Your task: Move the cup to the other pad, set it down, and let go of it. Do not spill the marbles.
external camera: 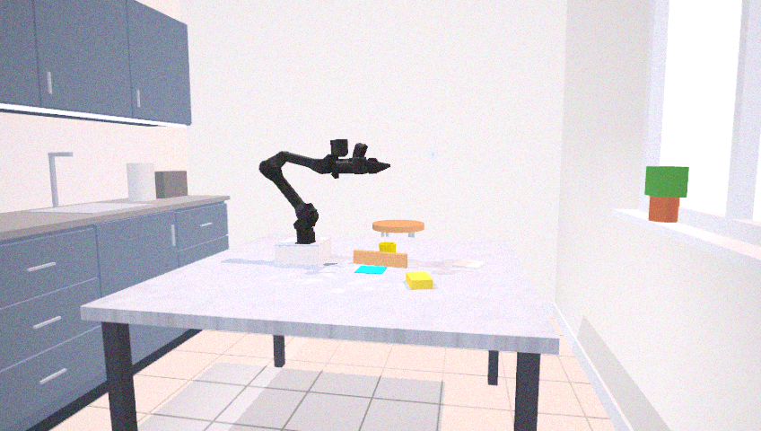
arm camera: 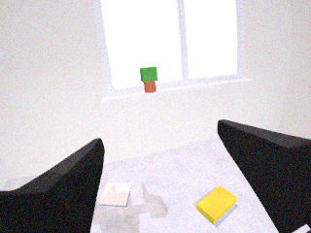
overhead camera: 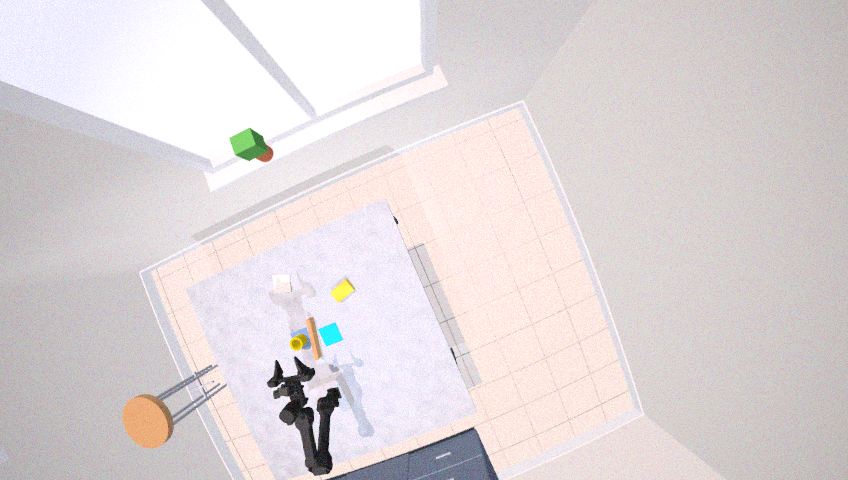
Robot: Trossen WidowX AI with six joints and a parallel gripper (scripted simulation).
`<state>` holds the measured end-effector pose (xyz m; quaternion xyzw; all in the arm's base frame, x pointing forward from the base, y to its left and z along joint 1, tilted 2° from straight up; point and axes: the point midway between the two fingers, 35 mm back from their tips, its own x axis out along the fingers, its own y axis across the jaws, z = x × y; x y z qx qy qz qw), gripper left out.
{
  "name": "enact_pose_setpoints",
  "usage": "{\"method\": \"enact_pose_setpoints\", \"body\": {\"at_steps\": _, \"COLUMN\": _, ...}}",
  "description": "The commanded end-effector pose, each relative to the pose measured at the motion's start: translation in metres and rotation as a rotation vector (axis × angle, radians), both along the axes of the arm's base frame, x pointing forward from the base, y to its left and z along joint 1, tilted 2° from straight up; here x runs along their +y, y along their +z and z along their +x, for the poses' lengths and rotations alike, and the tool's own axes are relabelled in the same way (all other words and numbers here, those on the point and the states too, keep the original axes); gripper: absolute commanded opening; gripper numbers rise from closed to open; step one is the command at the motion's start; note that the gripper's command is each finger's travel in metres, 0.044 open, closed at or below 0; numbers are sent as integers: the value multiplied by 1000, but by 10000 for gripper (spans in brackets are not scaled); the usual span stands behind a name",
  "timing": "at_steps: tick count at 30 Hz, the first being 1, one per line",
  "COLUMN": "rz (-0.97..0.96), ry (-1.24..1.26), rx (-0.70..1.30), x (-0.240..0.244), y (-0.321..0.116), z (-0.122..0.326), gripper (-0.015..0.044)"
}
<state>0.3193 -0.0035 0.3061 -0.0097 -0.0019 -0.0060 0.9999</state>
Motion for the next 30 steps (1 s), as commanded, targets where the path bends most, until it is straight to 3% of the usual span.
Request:
{"method": "enact_pose_setpoints", "body": {"at_steps": 1, "rz": 16, "ry": 4, "rx": 14, "x": 1, "y": -2, "z": 2, "gripper": 374}}
{"method": "enact_pose_setpoints", "body": {"at_steps": 9, "rz": 665, "ry": -65, "rx": 641, "x": 60, "y": -116, "z": 37, "gripper": 167}}
{"method": "enact_pose_setpoints", "body": {"at_steps": 13, "rz": 894, "ry": -250, "rx": 921, "x": 91, "y": -168, "z": 26, "gripper": 167}}
{"method": "enact_pose_setpoints", "body": {"at_steps": 20, "rz": 1100, "ry": -735, "rx": 1221, "x": 126, "y": -231, "z": -14, "gripper": 167}}
{"method": "enact_pose_setpoints", "body": {"at_steps": 24, "rz": 1131, "ry": -1086, "rx": 1272, "x": 132, "y": -255, "z": -41, "gripper": 167}}
{"method": "enact_pose_setpoints", "body": {"at_steps": 30, "rz": 1130, "ry": -1104, "rx": 1272, "x": 132, "y": -256, "z": -42, "gripper": 167}}
